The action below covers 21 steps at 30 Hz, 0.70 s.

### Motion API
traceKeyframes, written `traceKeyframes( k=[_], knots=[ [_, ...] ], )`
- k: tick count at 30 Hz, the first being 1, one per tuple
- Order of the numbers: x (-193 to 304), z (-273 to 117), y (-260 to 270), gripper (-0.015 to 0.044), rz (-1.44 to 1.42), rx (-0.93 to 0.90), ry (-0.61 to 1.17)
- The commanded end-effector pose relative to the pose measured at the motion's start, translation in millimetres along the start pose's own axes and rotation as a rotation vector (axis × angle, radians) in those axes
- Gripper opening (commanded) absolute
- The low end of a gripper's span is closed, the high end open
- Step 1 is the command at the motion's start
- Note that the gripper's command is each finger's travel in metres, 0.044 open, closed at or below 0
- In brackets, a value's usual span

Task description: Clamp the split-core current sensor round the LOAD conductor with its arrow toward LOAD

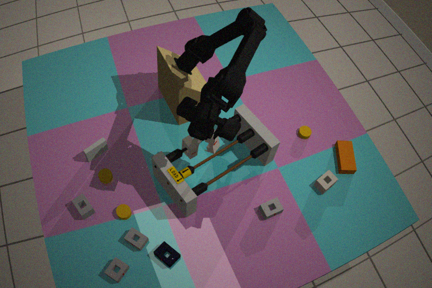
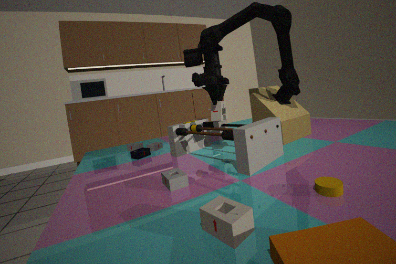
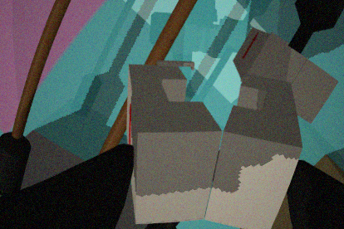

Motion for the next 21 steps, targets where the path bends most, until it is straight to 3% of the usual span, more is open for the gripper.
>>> traceKeyframes(
  k=[1,11,21],
  knots=[
    [-2.9,0.0,11.2,0.0000,0.109,-0.007,-0.001],
    [-4.7,4.6,34.3,0.0000,0.393,-0.009,0.005],
    [-5.3,13.8,36.7,0.0000,0.415,-0.009,0.005]
  ],
)
Point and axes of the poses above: the point midway between the two fingers, 35 mm back from their tips, its own z axis out along the fingers, its own y axis across the jaws, x = y × z, the point moved 1 cm from there along -z, back along the fingers, and after that the axes turned 9 degrees about z, right-handed, at the moved point
